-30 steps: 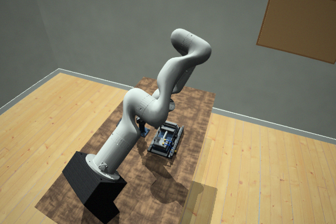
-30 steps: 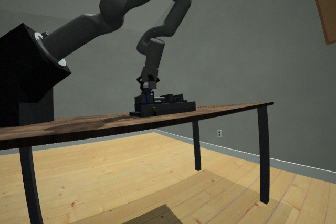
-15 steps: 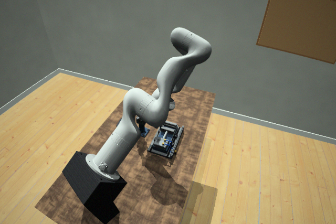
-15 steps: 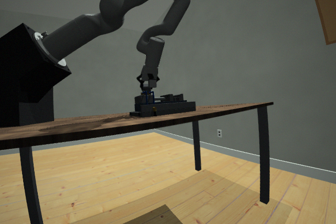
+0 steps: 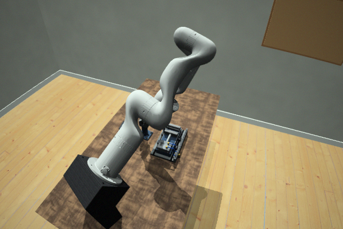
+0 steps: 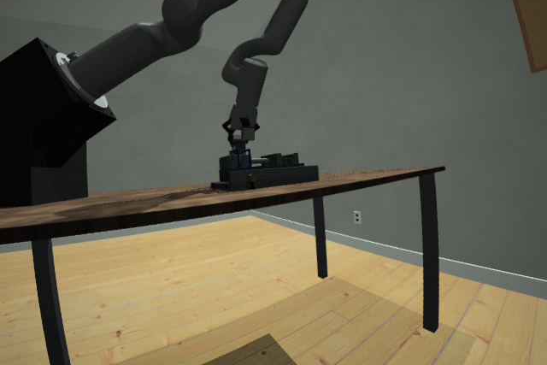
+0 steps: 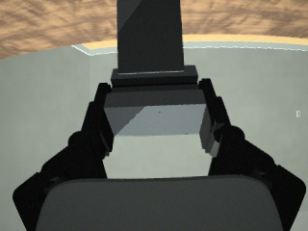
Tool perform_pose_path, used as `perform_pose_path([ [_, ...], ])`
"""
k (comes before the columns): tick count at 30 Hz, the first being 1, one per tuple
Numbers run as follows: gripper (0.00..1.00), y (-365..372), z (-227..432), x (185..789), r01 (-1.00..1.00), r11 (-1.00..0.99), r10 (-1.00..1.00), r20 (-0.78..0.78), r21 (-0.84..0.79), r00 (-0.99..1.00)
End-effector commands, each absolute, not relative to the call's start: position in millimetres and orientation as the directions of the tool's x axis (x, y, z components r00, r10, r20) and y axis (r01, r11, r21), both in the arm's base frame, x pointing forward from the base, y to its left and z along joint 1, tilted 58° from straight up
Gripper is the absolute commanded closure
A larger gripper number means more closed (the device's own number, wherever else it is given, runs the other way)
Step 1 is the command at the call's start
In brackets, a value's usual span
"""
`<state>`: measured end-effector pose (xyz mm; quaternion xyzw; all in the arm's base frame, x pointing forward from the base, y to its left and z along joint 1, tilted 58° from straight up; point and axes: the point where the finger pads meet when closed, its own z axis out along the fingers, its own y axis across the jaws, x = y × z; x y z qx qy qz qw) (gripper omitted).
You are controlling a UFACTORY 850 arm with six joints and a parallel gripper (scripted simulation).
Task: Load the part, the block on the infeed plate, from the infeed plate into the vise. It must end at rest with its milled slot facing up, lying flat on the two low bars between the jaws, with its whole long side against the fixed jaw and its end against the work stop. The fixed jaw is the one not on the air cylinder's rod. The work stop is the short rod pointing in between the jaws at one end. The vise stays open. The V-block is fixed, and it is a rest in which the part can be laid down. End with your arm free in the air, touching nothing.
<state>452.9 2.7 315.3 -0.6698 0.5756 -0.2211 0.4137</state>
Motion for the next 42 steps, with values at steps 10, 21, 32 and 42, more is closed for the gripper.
perform_pose_path([
  [10, 1.00, 5.3, 318.4, 449.0, -0.588, 0.005, -0.954, -0.180, -0.809, 0.240],
  [21, 1.00, 6.8, 320.0, 446.8, -0.588, 0.005, -0.954, -0.180, -0.809, 0.240],
  [32, 1.00, 7.5, 320.8, 445.6, -0.588, 0.005, -0.954, -0.180, -0.809, 0.240],
  [42, 1.00, 7.5, 320.9, 445.6, -0.588, 0.005, -0.954, -0.180, -0.809, 0.240],
])
